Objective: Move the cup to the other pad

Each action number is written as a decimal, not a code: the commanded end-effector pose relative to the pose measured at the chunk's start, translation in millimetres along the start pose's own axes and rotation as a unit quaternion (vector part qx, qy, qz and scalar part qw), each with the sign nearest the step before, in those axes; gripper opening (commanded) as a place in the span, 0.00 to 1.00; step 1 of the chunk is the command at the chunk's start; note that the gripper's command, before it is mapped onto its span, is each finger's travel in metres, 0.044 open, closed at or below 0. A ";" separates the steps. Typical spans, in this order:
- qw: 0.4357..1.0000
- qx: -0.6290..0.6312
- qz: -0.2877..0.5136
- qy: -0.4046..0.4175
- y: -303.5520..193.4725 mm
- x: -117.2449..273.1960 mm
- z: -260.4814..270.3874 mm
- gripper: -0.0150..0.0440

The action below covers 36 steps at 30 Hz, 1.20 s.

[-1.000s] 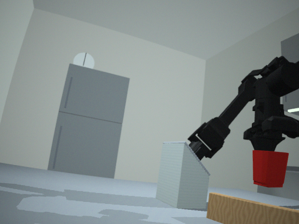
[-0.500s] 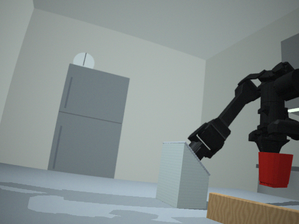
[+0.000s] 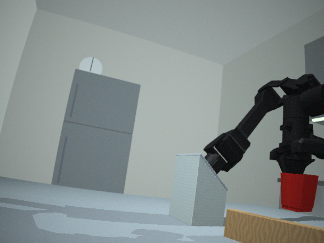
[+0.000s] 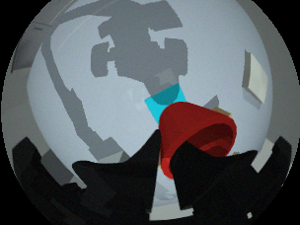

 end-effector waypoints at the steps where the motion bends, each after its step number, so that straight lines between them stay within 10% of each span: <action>1: 1.000 -0.004 0.000 0.003 -0.8 -6.6 0.9 0.25; 36: 1.000 -0.004 -0.001 0.004 0.1 -51.4 2.6 0.25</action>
Point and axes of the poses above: the point midway between the two fingers, 35 mm back from their tips, its own x axis back along the fingers, its own z axis across the jaws, y = z × x, the point moved 6 cm from there along x, back along the fingers, and after that the axes turned 4 degrees about -x, right-handed, at the moved point
